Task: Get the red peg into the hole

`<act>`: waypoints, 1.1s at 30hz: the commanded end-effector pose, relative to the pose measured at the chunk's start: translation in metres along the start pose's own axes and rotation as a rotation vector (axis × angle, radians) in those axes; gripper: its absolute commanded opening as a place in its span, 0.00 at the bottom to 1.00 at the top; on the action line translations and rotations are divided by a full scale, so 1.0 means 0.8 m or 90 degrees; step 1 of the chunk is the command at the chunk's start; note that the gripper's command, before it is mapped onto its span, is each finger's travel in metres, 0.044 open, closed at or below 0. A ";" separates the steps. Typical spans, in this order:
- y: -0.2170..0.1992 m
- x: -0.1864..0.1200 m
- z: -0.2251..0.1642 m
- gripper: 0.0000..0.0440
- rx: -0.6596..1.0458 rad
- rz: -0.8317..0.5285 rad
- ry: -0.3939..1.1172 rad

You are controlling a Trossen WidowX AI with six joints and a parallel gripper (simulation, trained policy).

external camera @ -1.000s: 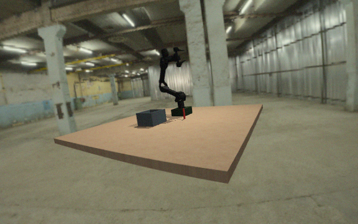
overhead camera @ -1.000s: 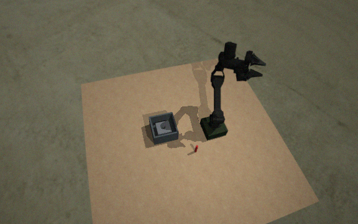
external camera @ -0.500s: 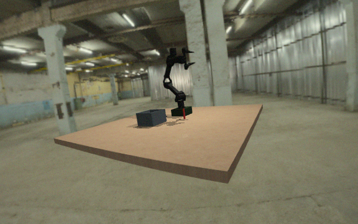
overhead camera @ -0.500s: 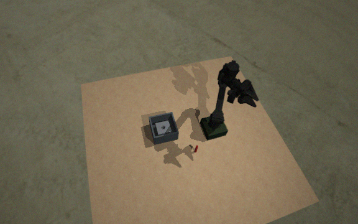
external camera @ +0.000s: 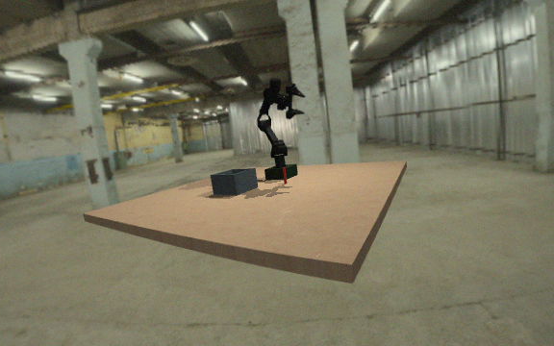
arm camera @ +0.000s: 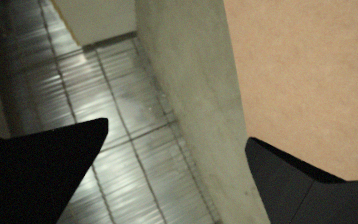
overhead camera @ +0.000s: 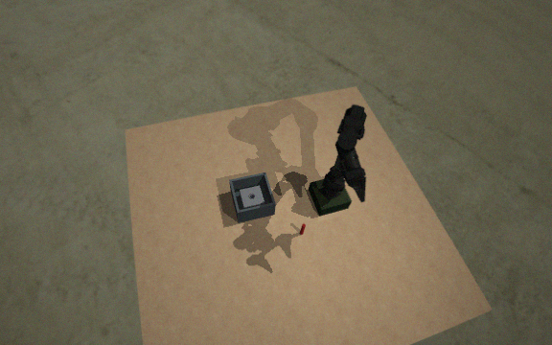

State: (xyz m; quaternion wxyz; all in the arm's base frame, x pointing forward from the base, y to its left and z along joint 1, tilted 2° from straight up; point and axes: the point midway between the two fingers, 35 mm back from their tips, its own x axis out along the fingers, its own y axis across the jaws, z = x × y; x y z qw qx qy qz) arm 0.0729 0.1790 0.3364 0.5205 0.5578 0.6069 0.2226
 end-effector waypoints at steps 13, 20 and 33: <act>-0.081 0.041 0.144 1.00 0.079 -0.214 -0.257; -0.129 0.041 0.194 1.00 0.129 -0.334 -0.341; -0.222 0.044 0.258 1.00 0.234 -0.541 -0.440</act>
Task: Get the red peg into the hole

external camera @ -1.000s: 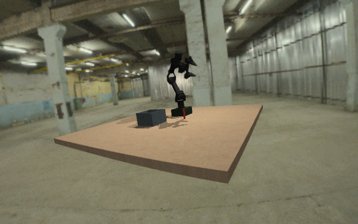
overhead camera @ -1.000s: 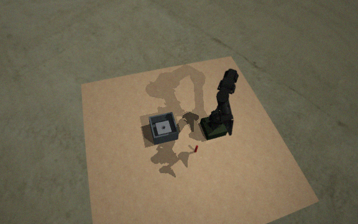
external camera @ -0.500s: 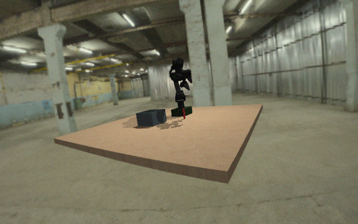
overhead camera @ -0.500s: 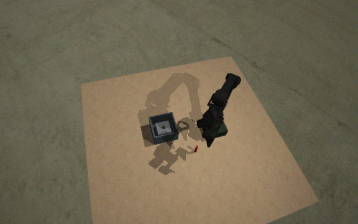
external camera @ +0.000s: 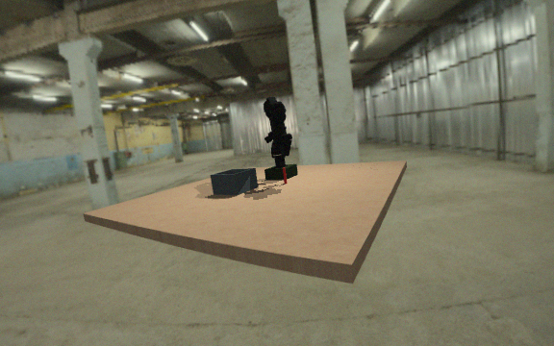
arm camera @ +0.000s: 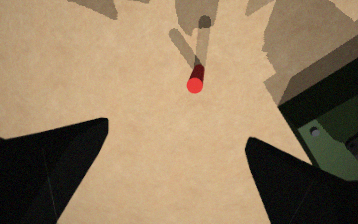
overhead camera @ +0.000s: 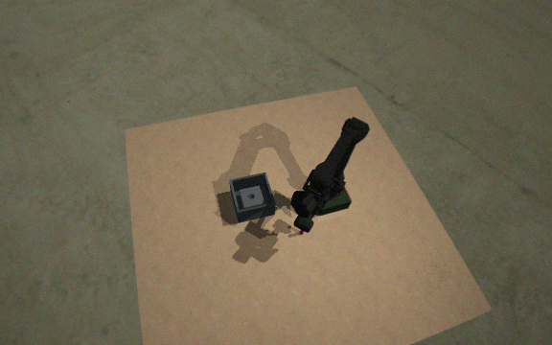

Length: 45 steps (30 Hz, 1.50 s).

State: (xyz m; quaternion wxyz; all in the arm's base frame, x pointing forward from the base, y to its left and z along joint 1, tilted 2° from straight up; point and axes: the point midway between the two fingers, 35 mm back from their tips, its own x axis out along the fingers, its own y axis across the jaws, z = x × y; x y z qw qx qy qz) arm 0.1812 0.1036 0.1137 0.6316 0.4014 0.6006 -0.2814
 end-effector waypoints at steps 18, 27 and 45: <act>-0.025 0.125 0.027 0.96 0.038 -0.070 -0.091; -0.041 0.141 0.025 0.48 0.054 -0.099 -0.081; -0.032 0.111 0.047 0.00 -0.010 -0.089 -0.117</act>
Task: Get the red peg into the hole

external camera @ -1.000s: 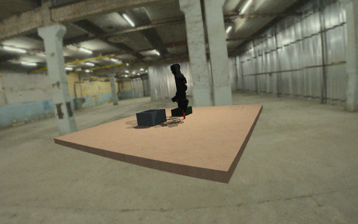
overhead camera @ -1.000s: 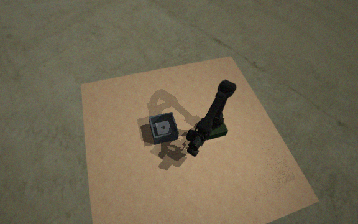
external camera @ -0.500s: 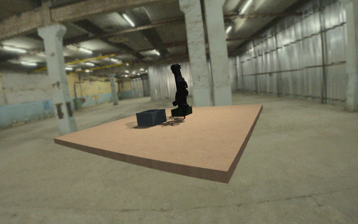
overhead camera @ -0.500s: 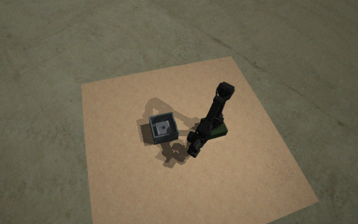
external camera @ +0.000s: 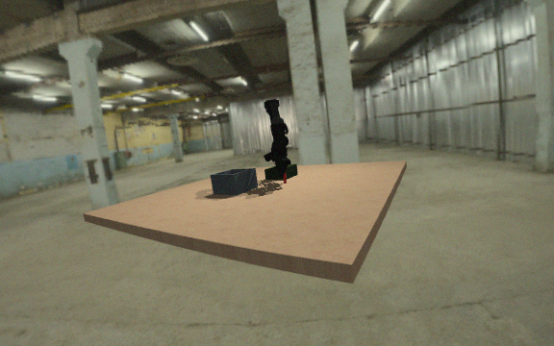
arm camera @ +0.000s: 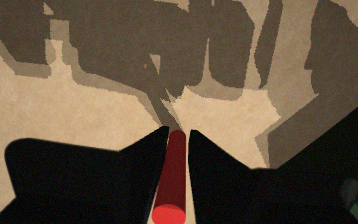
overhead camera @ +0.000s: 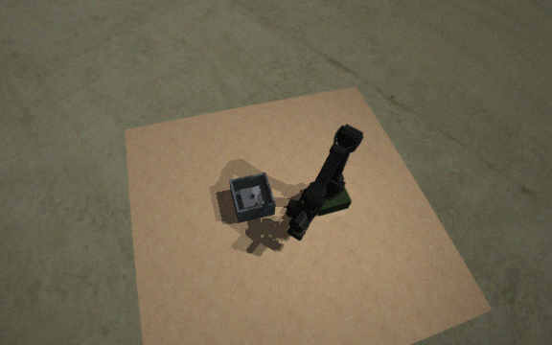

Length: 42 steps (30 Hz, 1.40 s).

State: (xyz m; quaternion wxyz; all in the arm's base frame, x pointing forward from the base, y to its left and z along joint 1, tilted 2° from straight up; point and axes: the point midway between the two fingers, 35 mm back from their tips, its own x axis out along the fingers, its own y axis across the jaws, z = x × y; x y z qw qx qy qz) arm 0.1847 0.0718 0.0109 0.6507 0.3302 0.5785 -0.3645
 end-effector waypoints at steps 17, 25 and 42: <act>0.013 -0.076 0.063 0.00 -0.084 0.029 -0.117; 0.021 -0.108 0.099 0.00 -0.084 0.032 -0.150; 0.017 -0.136 0.188 0.00 -0.026 0.018 -0.173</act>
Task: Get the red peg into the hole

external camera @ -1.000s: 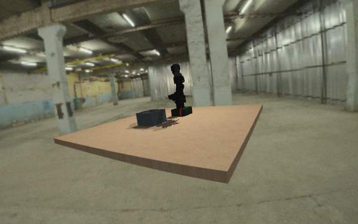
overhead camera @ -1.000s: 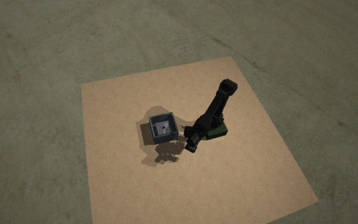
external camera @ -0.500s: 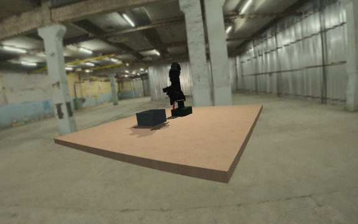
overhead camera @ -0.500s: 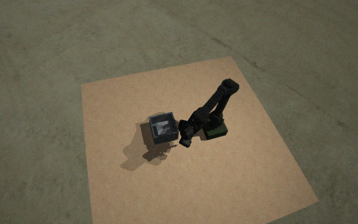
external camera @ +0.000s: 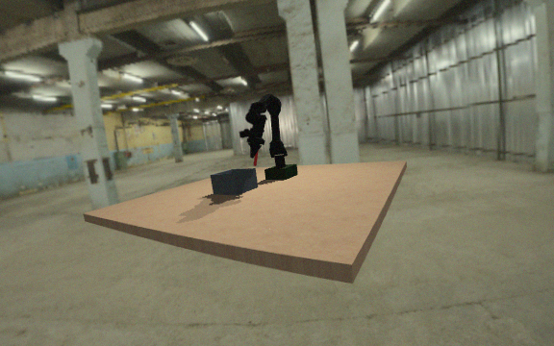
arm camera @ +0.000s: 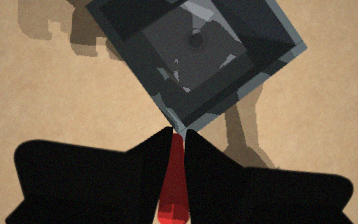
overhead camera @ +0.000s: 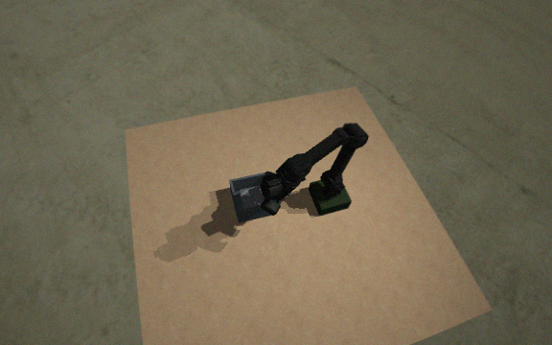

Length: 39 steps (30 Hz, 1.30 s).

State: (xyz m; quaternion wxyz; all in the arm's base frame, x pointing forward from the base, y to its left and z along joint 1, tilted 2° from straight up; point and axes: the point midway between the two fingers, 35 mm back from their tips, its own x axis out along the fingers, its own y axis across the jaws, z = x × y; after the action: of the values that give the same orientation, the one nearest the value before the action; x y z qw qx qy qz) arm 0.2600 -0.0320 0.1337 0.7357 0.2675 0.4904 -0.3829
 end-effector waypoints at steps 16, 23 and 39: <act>-0.012 0.038 0.083 0.00 0.080 -0.011 -0.009; -0.017 0.059 0.105 0.00 0.105 -0.014 -0.002; -0.017 0.129 0.115 0.23 0.101 -0.033 0.048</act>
State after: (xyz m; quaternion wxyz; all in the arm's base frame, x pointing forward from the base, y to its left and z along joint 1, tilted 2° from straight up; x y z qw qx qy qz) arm 0.3160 -0.1392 0.0803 0.6850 0.3293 0.4846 -0.4331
